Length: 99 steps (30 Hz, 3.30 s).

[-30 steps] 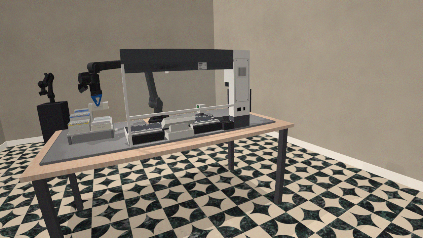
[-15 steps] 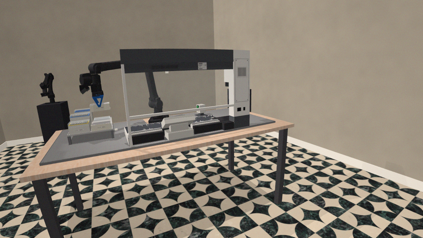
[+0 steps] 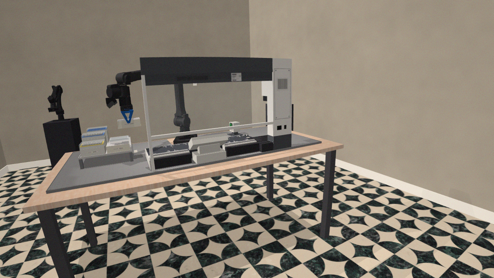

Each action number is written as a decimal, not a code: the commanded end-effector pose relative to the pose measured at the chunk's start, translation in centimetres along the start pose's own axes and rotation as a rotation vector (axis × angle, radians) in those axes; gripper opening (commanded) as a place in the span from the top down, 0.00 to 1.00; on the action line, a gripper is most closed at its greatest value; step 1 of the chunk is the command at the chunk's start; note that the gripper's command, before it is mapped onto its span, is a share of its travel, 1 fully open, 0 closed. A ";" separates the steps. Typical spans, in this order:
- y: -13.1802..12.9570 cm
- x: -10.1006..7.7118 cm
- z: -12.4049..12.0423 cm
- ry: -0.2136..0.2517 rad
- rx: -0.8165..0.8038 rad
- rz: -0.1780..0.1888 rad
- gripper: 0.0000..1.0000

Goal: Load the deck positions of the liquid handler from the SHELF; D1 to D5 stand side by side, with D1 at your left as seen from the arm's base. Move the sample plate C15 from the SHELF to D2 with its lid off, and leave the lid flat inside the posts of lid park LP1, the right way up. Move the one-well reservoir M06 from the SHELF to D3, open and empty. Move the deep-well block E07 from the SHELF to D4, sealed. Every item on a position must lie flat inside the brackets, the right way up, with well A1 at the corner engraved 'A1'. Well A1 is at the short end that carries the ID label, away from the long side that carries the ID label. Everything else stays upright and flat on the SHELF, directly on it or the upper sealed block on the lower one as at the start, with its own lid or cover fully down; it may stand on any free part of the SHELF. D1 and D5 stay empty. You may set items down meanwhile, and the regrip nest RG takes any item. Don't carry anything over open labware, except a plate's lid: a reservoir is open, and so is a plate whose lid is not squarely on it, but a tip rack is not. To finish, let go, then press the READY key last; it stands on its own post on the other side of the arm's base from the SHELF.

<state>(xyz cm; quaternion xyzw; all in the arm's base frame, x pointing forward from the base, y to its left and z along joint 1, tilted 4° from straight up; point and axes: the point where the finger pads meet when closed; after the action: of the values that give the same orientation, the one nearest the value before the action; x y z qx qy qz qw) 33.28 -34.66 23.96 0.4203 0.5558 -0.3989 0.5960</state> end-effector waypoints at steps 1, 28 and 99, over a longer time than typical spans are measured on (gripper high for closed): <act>1.1 -2.3 -1.2 -0.062 0.004 0.026 1.00; -1.1 -1.9 -7.5 -0.051 0.006 0.024 1.00; -2.6 -1.9 -7.7 -0.056 -0.964 -0.001 1.00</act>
<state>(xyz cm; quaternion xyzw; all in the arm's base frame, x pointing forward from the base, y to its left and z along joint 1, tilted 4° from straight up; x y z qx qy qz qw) 27.23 -28.06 23.98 0.1263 0.6685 -0.1312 0.7211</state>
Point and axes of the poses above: the point where the finger pads meet when closed, its own x axis out along the fingers, its own y axis across the jaws, z = x × y, and after that the axes turned 11 degrees about -x, right-handed
